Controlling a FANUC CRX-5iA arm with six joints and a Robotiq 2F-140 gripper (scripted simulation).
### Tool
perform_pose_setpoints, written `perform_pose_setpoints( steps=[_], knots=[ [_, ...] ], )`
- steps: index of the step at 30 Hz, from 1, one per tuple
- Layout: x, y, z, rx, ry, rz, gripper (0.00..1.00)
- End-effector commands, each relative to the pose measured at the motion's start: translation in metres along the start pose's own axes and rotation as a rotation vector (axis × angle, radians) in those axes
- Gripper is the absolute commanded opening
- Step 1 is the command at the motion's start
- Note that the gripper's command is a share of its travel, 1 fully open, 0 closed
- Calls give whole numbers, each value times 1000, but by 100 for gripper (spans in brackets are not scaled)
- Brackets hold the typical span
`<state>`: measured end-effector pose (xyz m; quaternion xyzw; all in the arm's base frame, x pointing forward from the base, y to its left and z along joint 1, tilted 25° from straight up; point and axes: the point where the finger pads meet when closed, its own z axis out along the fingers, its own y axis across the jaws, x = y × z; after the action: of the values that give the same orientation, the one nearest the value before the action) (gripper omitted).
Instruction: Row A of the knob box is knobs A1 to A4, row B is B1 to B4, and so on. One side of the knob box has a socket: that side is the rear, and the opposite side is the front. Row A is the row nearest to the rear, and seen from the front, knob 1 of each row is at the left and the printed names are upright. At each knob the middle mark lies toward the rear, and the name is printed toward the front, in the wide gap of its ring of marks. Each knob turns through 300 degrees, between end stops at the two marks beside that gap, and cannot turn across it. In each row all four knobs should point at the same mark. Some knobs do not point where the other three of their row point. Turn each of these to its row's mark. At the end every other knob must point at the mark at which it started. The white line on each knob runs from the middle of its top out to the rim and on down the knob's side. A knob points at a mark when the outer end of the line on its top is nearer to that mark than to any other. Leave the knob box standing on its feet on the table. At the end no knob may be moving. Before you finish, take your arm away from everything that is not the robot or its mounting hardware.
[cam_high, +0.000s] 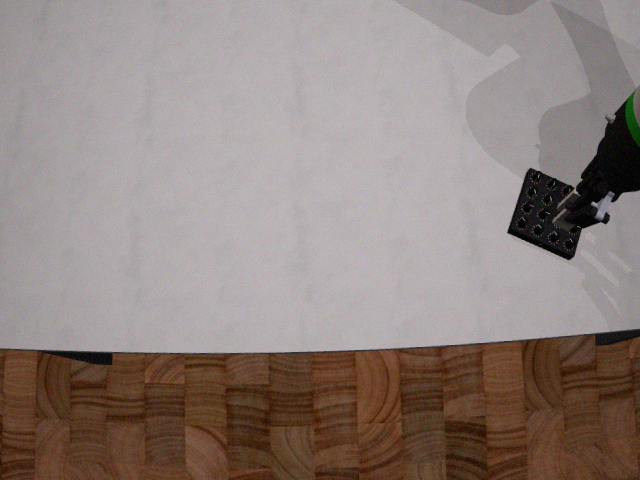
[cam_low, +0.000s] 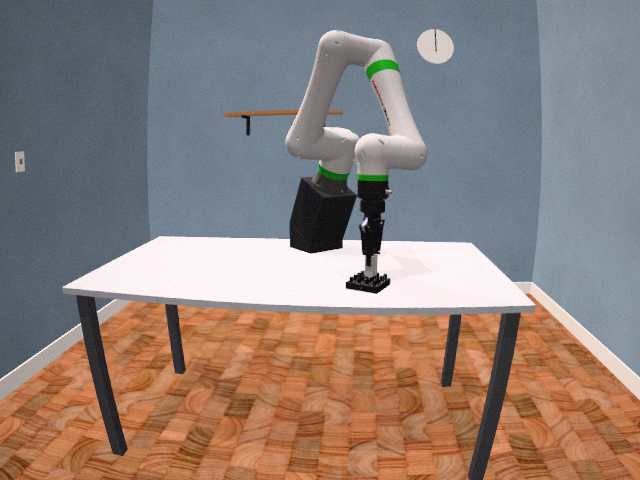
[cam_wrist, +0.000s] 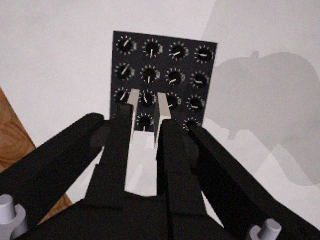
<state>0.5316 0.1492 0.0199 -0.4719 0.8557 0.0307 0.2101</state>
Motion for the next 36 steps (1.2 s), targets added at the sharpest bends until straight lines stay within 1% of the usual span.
perform_pose_setpoints(
  steps=[1, 13, 27, 36],
  knots=[
    [0, 0, 0, 0, 0, 0, 12],
    [0, 0, 2, 0, 0, 0, 12],
    [0, 0, 12, 0, 0, 0, 12],
    [0, 0, 14, 0, 0, 0, 12]
  ],
)
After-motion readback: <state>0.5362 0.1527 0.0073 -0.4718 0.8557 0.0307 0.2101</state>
